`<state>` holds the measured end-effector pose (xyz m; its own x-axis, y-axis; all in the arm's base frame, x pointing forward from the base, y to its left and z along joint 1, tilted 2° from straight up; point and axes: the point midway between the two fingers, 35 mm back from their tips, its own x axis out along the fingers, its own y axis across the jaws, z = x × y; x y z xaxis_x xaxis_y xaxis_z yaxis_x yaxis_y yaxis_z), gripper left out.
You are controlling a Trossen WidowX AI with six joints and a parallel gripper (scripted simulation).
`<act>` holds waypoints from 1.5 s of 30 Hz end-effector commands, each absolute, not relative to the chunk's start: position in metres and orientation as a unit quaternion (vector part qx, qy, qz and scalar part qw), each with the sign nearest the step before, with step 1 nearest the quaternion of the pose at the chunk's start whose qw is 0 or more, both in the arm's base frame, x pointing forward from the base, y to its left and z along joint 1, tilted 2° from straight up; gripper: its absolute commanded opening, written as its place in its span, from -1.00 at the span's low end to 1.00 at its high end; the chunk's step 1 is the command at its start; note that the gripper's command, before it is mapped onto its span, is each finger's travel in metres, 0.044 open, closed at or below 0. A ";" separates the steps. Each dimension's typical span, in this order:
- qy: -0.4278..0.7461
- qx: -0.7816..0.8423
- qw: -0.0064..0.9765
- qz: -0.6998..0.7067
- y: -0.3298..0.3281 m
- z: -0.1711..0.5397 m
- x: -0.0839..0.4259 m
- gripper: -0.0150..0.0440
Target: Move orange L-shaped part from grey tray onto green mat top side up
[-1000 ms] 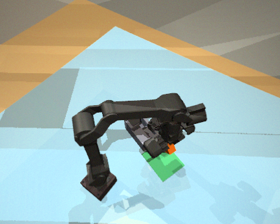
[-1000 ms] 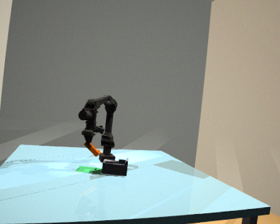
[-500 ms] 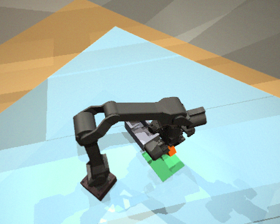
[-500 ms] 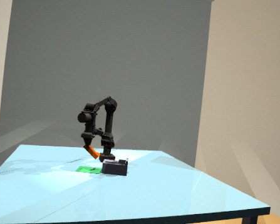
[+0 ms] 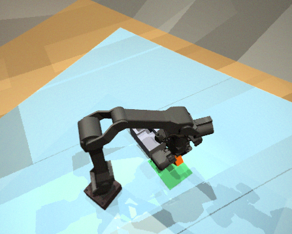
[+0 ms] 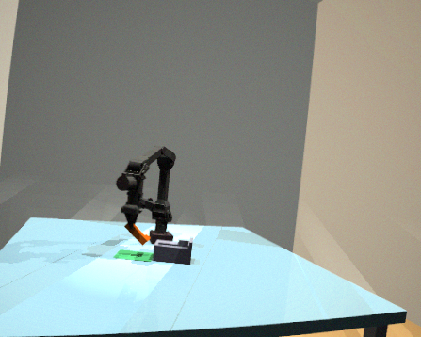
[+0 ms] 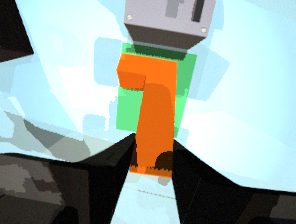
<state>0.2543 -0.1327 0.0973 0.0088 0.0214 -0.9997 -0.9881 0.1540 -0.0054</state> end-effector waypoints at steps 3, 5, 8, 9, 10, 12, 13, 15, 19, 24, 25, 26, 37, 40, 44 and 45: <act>0.531 -0.455 0.542 0.466 -0.132 0.086 0.253 -0.49; 0.531 -0.455 0.542 0.466 -0.132 0.083 0.253 -0.49; 0.531 -0.455 0.542 0.466 -0.132 0.078 0.253 -0.49; 0.531 -0.455 0.542 0.466 -0.132 0.076 0.253 -0.49; 0.531 -0.455 0.542 0.466 -0.132 0.075 0.253 -0.49; 0.531 -0.455 0.542 0.466 -0.132 0.072 0.253 -0.49; 0.531 -0.455 0.542 0.466 -0.132 0.070 0.253 -0.49; 0.531 -0.455 0.542 0.466 -0.132 0.067 0.253 -0.49; 0.531 -0.455 0.542 0.466 -0.131 0.061 0.253 -0.49; 0.531 -0.455 0.542 0.466 -0.131 0.054 0.253 -0.49; 0.531 -0.455 0.542 0.466 -0.131 0.053 0.253 -0.49; 0.531 -0.455 0.542 0.466 -0.131 0.053 0.253 -0.49; 0.531 -0.455 0.542 0.466 -0.131 0.053 0.253 -0.49; 0.531 -0.455 0.542 0.466 -0.131 0.053 0.253 -0.49; 0.531 -0.455 0.542 0.466 -0.131 0.053 0.253 -0.49; 0.531 -0.455 0.542 0.466 -0.131 0.053 0.253 -0.49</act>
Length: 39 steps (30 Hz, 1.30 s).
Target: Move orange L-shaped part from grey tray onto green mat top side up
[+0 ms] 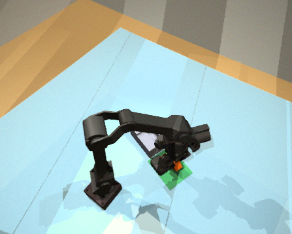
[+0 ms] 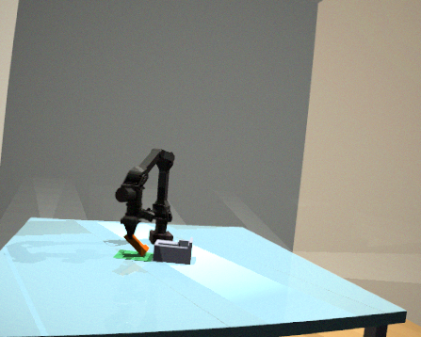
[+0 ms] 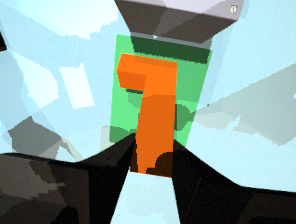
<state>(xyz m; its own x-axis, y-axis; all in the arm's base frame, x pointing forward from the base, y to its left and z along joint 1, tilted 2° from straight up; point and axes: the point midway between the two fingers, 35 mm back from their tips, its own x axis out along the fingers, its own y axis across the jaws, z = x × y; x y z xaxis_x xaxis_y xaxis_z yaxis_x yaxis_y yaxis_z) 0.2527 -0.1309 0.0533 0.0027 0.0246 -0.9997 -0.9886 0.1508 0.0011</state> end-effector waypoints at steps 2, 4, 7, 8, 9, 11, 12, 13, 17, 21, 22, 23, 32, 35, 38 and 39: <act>0.531 -0.455 0.542 0.466 -0.131 0.053 0.253 -0.49; 0.530 -0.455 0.543 0.467 -0.131 0.053 0.253 -0.40; 0.530 -0.455 0.543 0.467 -0.131 0.053 0.253 -0.14; 0.530 -0.455 0.543 0.467 -0.131 0.053 0.253 -0.05; 0.530 -0.455 0.543 0.467 -0.131 0.053 0.253 0.04; 0.530 -0.455 0.543 0.467 -0.131 0.053 0.253 0.22; 0.530 -0.455 0.543 0.467 -0.131 0.053 0.253 0.31; 0.530 -0.455 0.543 0.467 -0.131 0.056 0.253 0.40; 0.530 -0.455 0.543 0.466 -0.133 0.084 0.256 0.75; 0.531 -0.455 0.542 0.466 -0.134 0.134 0.254 0.86; 0.531 -0.455 0.542 0.466 -0.133 0.141 0.253 0.86; 0.531 -0.455 0.542 0.466 -0.133 0.144 0.253 0.86; 0.528 -0.461 0.547 0.458 -0.135 0.139 0.257 0.86; 0.528 -0.461 0.547 0.458 -0.135 0.139 0.257 0.86; 0.528 -0.461 0.547 0.458 -0.135 0.139 0.257 0.86; 0.528 -0.461 0.547 0.458 -0.135 0.139 0.257 0.86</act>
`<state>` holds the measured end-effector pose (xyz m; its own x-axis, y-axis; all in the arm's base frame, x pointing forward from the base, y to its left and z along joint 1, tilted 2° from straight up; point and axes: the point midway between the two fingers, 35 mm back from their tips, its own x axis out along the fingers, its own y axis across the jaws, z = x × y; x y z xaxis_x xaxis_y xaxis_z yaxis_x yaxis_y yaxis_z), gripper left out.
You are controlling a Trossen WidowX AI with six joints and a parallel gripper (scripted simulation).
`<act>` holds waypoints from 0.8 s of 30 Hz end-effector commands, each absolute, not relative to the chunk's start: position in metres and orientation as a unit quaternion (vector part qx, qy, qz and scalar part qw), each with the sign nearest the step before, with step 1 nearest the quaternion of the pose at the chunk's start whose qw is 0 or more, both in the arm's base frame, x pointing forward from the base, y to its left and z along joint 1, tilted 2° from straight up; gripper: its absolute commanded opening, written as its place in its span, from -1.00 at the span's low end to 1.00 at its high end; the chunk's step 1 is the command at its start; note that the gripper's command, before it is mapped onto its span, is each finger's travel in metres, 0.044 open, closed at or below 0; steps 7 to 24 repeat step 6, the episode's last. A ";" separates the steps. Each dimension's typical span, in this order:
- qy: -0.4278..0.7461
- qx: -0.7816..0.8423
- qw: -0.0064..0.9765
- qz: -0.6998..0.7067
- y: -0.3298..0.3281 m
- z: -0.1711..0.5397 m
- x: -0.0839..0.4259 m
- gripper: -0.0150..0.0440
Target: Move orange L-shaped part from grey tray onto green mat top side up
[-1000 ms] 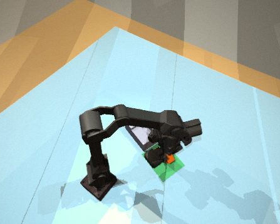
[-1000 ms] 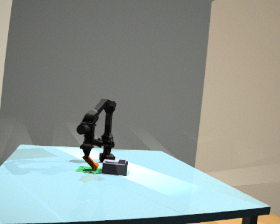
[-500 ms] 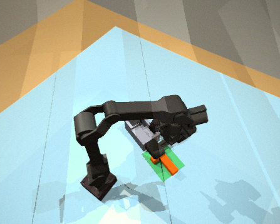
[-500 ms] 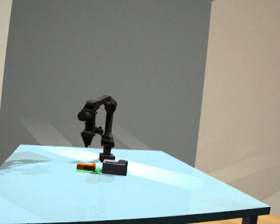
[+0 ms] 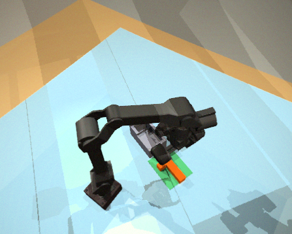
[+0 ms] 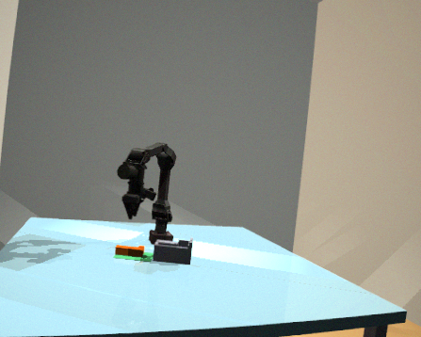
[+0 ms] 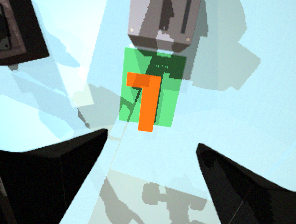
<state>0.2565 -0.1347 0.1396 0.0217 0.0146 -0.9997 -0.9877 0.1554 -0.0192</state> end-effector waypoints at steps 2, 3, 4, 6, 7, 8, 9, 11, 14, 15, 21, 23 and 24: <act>0.528 -0.461 0.547 0.458 -0.135 0.139 0.257 0.86; 0.528 -0.461 0.547 0.458 -0.135 0.139 0.257 0.86; 0.528 -0.461 0.547 0.458 -0.135 0.139 0.257 0.86; 0.528 -0.461 0.547 0.458 -0.135 0.139 0.257 0.86; 0.528 -0.461 0.547 0.458 -0.135 0.139 0.257 0.86; 0.528 -0.461 0.547 0.458 -0.135 0.139 0.257 0.86; 0.528 -0.461 0.547 0.458 -0.135 0.139 0.257 0.86; 0.528 -0.461 0.547 0.458 -0.135 0.139 0.257 0.86; 0.528 -0.461 0.547 0.458 -0.135 0.139 0.257 0.86; 0.528 -0.461 0.547 0.458 -0.135 0.139 0.257 0.86; 0.528 -0.461 0.547 0.458 -0.135 0.139 0.257 0.86; 0.528 -0.461 0.547 0.458 -0.135 0.139 0.257 0.86; 0.528 -0.461 0.547 0.458 -0.135 0.139 0.257 0.86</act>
